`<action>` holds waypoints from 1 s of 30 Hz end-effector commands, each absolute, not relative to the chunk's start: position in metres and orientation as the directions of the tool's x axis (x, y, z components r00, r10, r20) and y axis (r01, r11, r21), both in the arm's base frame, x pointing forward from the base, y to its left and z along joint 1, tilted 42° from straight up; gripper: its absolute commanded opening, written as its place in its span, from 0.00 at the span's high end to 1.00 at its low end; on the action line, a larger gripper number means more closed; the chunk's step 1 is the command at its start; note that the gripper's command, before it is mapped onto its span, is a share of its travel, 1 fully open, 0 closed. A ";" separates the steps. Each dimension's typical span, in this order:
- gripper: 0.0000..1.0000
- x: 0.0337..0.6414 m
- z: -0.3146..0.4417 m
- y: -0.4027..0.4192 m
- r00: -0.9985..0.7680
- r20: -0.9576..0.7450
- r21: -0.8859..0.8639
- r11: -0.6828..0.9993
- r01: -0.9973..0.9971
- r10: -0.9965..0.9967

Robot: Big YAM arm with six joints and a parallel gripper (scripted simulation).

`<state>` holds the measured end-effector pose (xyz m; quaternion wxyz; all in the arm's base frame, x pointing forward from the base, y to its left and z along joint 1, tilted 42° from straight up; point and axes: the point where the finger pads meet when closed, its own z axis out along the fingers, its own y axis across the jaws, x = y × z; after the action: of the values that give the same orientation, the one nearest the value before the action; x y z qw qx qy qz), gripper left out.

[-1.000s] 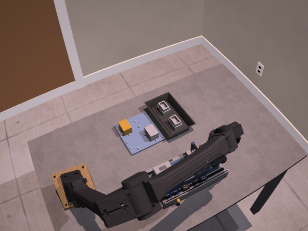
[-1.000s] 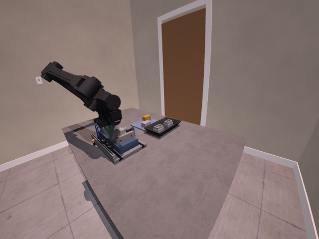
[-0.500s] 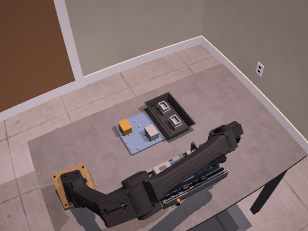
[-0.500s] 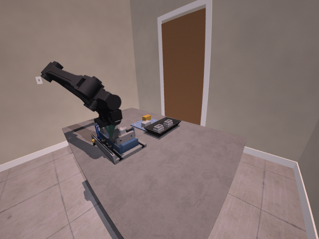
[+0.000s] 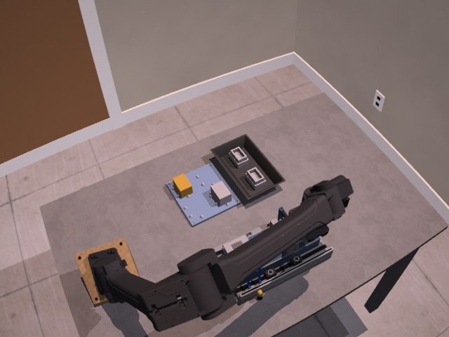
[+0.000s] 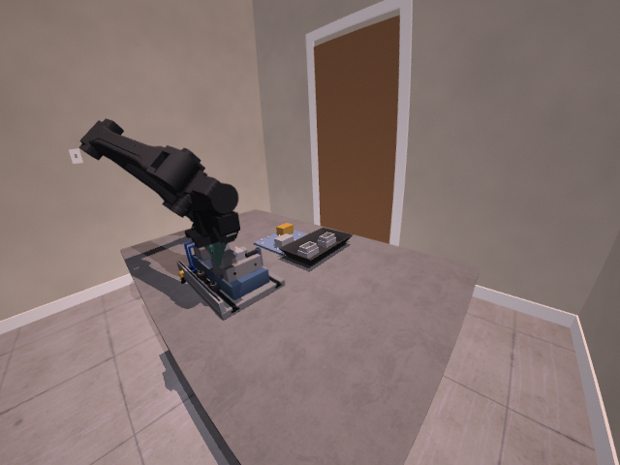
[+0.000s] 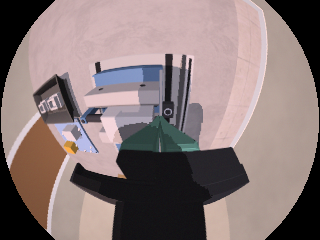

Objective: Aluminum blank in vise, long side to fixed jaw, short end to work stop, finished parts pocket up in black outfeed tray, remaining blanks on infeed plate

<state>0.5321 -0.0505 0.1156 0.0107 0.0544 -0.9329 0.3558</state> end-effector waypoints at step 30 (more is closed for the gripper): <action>1.00 0.534 0.104 -0.023 -0.992 0.044 -0.661 0.740 -0.121 -0.122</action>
<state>0.5312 -0.0456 0.1113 0.0107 0.0539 -0.9328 0.3562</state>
